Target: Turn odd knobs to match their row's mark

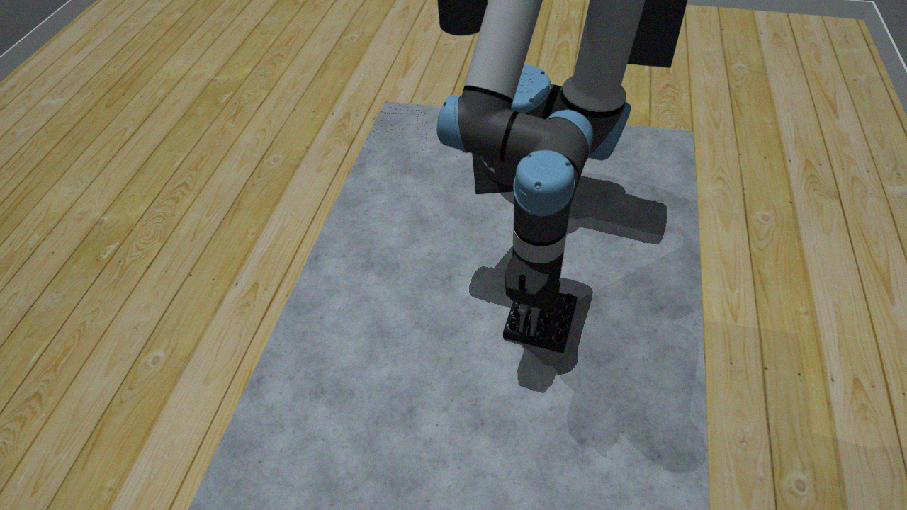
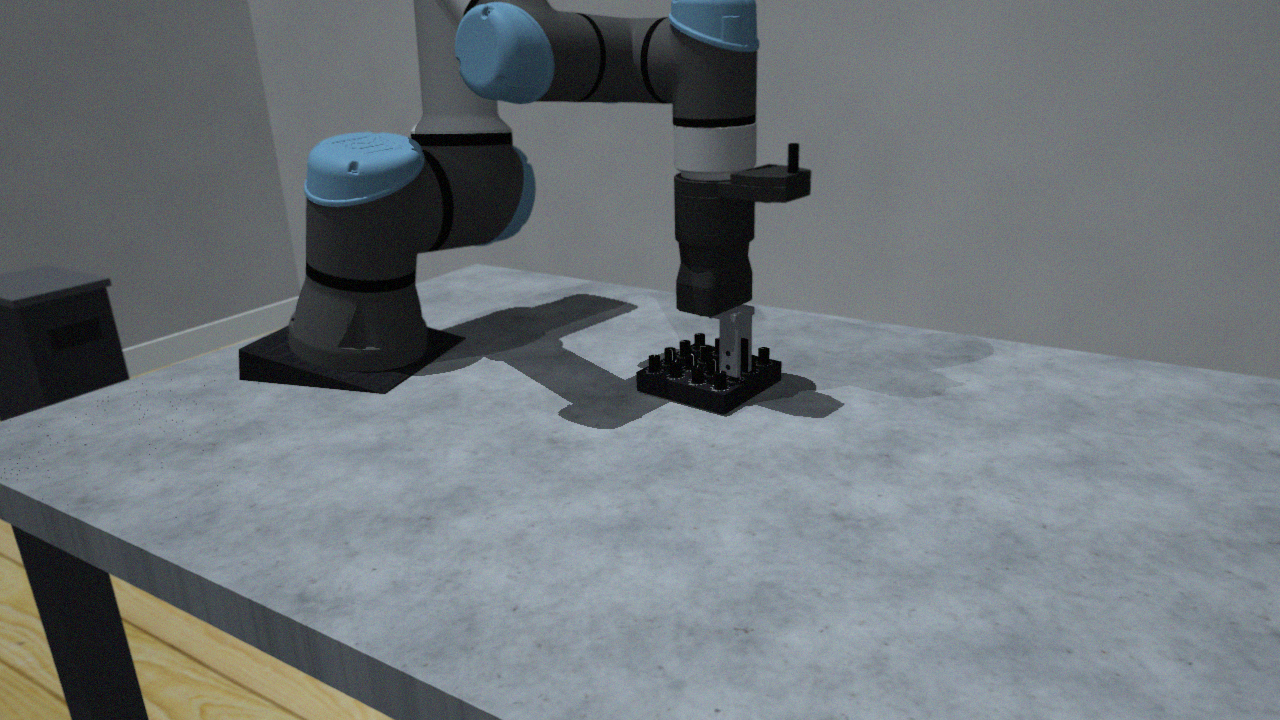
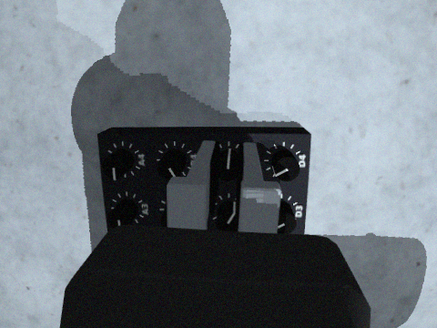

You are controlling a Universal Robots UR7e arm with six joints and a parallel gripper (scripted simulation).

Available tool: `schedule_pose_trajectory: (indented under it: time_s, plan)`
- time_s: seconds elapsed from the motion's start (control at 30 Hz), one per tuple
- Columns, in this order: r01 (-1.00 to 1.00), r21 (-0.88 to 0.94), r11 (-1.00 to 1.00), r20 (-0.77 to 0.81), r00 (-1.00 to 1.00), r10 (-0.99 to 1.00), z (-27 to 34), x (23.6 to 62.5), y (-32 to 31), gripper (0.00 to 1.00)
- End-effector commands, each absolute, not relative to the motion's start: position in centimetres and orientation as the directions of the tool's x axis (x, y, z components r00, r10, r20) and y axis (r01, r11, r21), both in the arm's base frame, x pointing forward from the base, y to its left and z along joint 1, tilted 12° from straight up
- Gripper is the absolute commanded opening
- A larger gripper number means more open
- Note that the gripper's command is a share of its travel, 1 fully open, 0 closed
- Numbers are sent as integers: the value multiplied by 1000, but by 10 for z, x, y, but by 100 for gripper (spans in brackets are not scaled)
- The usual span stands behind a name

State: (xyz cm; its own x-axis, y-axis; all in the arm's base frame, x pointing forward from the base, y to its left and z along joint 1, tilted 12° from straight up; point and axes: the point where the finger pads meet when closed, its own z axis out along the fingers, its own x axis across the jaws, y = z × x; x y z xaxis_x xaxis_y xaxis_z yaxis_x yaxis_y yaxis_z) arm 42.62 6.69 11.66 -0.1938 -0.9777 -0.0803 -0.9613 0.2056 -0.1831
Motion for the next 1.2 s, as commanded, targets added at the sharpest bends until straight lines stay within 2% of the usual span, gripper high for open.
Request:
schedule_pose_trajectory:
  time_s: [0.0, 0.43, 0.47, 1.17]
  plan:
    - [-961, -184, 207, -81, -195, -977, 117, 427, 67, 30]
    - [-961, -184, 207, -81, -195, -977, 117, 427, 67, 30]
    - [-961, -184, 207, -81, -195, -977, 117, 427, 67, 46]
    - [-961, -184, 207, -81, -195, -977, 117, 427, 67, 46]
